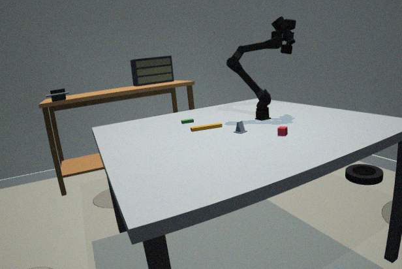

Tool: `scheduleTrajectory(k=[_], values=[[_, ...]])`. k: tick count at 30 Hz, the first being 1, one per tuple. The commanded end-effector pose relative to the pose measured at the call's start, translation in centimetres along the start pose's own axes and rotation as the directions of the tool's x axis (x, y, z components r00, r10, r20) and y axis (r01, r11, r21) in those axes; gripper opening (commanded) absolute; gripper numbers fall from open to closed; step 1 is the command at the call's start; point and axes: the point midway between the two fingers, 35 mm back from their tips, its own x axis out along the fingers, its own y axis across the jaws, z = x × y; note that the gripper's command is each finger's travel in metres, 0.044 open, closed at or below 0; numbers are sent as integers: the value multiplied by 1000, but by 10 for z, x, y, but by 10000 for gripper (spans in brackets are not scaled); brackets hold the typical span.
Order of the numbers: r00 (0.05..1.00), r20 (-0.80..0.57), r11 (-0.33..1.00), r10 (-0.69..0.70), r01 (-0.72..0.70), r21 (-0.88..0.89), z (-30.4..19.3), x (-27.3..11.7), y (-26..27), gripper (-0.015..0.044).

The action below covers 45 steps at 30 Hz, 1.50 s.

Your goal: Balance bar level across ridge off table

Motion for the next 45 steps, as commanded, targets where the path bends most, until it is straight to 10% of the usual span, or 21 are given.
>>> scheduleTrajectory(k=[1, 22, 45], values=[[1000, -4, 1000, -1, 1, 3, -1, 0, 0, 374], [874, -463, 947, -147, 259, 189, -93, -70, -22, 315], [487, -855, 768, -179, 612, 187, -151, -198, -11, 315]])
